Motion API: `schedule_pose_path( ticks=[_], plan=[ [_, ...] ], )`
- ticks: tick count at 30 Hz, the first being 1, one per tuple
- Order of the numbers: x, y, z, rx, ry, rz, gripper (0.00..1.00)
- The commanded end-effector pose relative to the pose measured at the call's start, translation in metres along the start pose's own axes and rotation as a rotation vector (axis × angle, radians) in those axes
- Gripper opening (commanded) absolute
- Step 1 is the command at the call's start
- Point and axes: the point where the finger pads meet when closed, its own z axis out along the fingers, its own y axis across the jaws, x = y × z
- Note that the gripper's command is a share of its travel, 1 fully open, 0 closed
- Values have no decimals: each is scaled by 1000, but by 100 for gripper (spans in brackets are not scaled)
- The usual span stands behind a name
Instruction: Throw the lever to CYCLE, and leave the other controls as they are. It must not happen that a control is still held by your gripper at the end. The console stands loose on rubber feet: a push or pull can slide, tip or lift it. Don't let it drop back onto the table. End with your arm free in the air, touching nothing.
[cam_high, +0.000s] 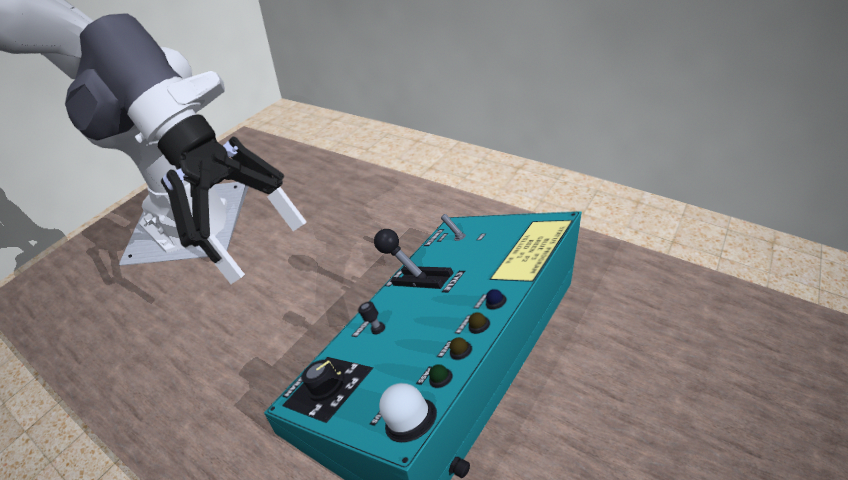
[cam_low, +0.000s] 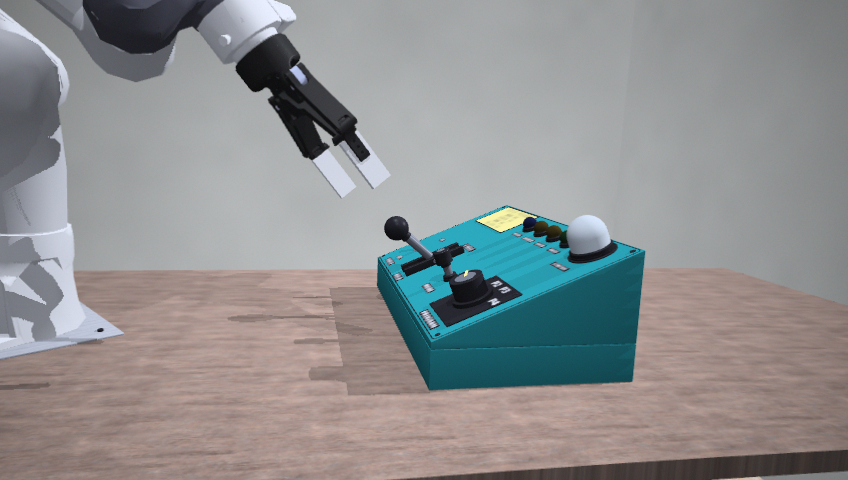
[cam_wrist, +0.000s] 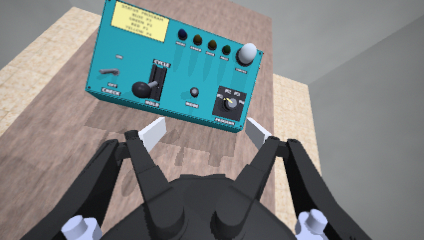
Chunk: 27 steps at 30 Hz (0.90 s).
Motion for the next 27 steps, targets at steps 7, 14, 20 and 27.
schedule_pose_path(
  ticks=[7, 14, 20, 27],
  plan=[
    [0, 1, 0, -2, -1, -6, 100],
    [0, 1, 0, -2, -1, -6, 100],
    [0, 0, 0, 0, 0, 0, 100],
    [1, 0, -4, 0, 0, 0, 100]
  ],
)
